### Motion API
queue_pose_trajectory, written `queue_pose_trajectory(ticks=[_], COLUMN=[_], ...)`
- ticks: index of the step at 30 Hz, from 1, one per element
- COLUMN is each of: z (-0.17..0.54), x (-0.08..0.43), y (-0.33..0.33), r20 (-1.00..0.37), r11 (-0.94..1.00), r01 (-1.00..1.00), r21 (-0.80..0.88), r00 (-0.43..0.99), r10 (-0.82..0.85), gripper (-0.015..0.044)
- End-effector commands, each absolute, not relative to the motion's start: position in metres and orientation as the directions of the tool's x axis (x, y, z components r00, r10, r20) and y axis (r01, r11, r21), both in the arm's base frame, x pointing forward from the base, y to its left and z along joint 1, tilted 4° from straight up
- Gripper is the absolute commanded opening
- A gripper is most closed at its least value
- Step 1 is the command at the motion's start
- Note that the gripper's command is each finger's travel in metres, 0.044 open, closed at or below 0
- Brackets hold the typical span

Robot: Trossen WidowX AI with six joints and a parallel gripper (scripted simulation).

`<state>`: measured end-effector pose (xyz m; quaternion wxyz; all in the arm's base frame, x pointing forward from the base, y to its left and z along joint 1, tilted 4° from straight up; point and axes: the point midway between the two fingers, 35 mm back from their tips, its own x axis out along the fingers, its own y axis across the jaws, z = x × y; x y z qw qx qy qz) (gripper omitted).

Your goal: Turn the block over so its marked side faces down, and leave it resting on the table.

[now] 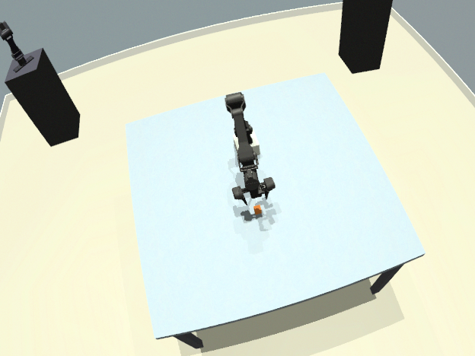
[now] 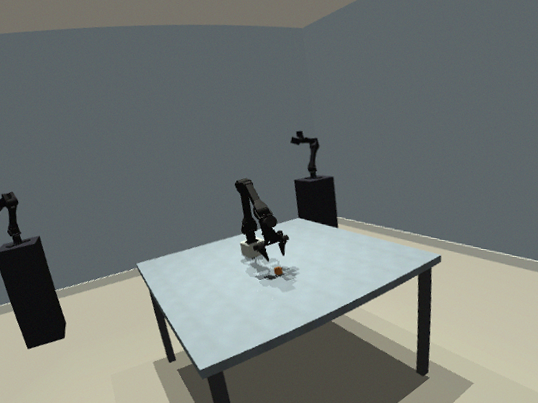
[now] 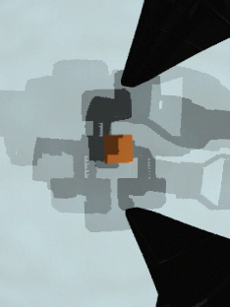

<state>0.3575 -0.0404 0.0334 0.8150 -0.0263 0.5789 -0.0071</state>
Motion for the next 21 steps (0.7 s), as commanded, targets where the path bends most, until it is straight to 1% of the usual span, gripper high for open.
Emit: queue_pose_trajectory(ticks=[1,6,8,12,16,21], z=[0.038,0.048,0.051,0.051,0.019,0.014], x=[0.366,0.372,0.373,0.373,0.373,0.373], y=[-0.041,-0.04,-0.039,-0.039,-0.041,-0.041], r20=[-0.974,-0.997,-0.998,-0.998,-0.998,-0.998], r11=[0.998,0.998,0.998,0.998,0.998,0.998], r01=[-0.012,-0.014,-0.016,-0.016,-0.016,-0.016], r21=[-0.054,-0.06,-0.062,-0.062,-0.063,-0.063], r00=[0.219,0.053,0.01,0.004,0.004,0.004], r10=[-0.05,-0.059,-0.062,-0.062,-0.063,-0.063], gripper=[0.044,0.044,0.044,0.044,0.044,0.044])
